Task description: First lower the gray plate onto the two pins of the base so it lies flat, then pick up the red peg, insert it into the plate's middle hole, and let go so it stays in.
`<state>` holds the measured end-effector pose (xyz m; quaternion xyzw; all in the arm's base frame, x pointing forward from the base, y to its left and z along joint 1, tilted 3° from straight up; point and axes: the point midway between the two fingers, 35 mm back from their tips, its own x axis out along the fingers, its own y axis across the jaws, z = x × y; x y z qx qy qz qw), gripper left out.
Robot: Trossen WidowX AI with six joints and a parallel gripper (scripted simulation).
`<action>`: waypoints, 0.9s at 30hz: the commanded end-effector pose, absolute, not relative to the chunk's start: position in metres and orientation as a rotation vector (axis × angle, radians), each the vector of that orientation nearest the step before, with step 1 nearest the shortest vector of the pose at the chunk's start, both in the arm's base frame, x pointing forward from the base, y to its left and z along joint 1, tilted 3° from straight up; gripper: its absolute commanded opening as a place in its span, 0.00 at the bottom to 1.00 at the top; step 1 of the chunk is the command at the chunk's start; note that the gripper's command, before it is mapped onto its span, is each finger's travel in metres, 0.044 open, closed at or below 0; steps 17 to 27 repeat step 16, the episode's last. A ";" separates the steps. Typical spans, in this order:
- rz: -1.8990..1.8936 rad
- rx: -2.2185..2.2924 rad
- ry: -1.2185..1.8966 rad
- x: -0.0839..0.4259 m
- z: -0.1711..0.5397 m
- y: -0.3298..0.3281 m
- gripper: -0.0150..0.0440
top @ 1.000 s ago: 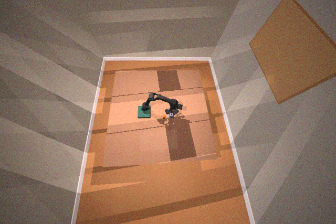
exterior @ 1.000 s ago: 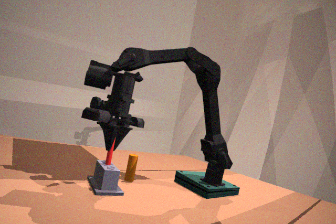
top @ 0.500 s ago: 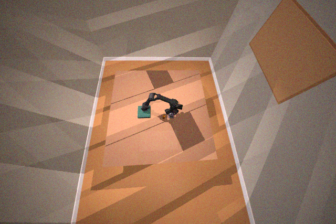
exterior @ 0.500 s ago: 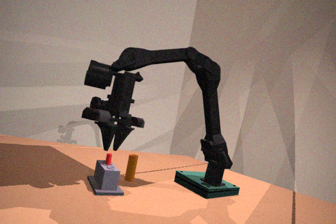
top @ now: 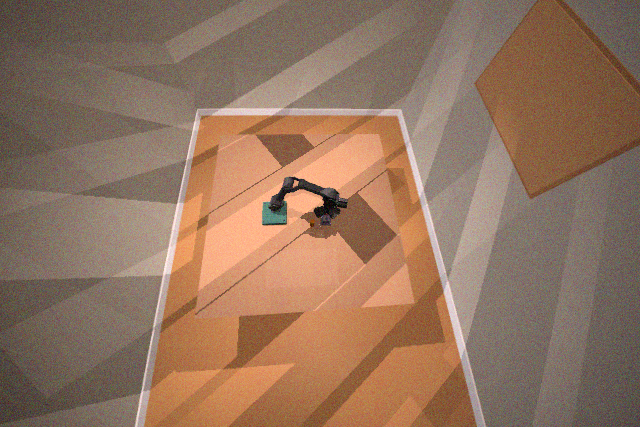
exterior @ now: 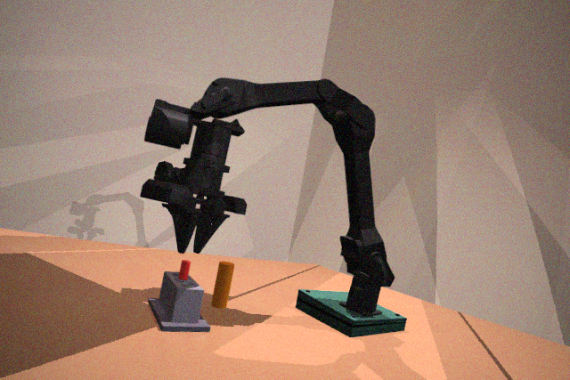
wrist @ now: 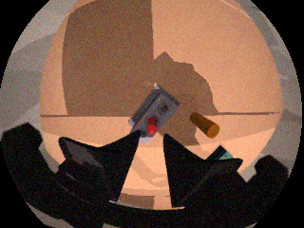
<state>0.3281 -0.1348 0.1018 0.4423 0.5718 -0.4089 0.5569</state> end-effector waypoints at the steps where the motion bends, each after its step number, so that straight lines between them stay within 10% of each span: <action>1: -0.969 1.043 1.342 0.328 0.106 -0.135 0.51; 27: -0.969 1.043 1.342 0.327 0.110 -0.133 0.51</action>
